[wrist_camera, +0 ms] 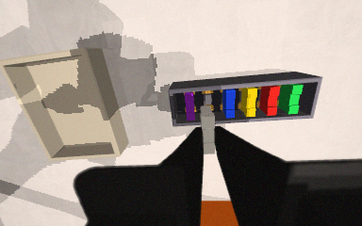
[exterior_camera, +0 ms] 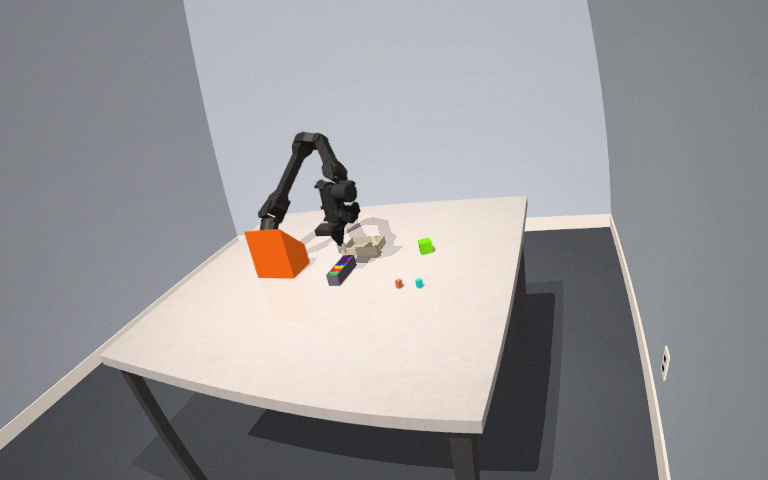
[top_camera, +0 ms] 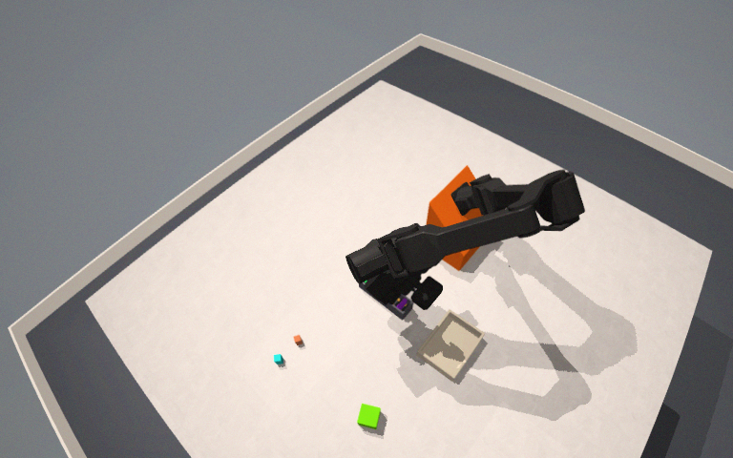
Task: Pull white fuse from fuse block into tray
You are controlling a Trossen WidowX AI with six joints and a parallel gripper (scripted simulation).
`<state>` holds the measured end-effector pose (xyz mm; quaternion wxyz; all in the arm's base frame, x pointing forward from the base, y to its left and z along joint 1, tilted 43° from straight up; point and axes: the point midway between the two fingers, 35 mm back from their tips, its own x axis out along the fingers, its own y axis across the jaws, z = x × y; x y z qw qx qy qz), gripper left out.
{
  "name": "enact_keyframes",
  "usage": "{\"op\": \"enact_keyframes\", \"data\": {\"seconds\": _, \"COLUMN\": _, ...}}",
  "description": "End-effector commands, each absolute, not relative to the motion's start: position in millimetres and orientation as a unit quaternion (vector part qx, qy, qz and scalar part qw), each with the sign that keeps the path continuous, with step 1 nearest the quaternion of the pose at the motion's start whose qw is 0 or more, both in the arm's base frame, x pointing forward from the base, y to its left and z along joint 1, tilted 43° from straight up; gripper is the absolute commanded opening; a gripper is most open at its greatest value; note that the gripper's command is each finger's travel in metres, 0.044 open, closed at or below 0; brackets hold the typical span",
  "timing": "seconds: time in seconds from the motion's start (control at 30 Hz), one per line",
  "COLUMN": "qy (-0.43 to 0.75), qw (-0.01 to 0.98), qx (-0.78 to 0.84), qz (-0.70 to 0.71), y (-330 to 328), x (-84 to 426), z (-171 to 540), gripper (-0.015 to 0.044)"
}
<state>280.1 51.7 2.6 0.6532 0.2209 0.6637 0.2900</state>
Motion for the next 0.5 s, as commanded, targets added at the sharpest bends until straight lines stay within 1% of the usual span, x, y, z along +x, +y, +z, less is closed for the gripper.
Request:
{"op": "enact_keyframes", "data": {"seconds": 0.0, "qy": 0.662, "qw": 0.657, "qx": 0.215, "qz": 0.289, "y": 65.8, "x": 285.1, "z": 17.5, "gripper": 0.0000}}
{"op": "enact_keyframes", "data": {"seconds": 0.47, "qy": 0.661, "qw": 0.658, "qx": 0.215, "qz": 0.289, "y": 136.5, "x": 278.8, "z": 81.9, "gripper": 0.0000}}
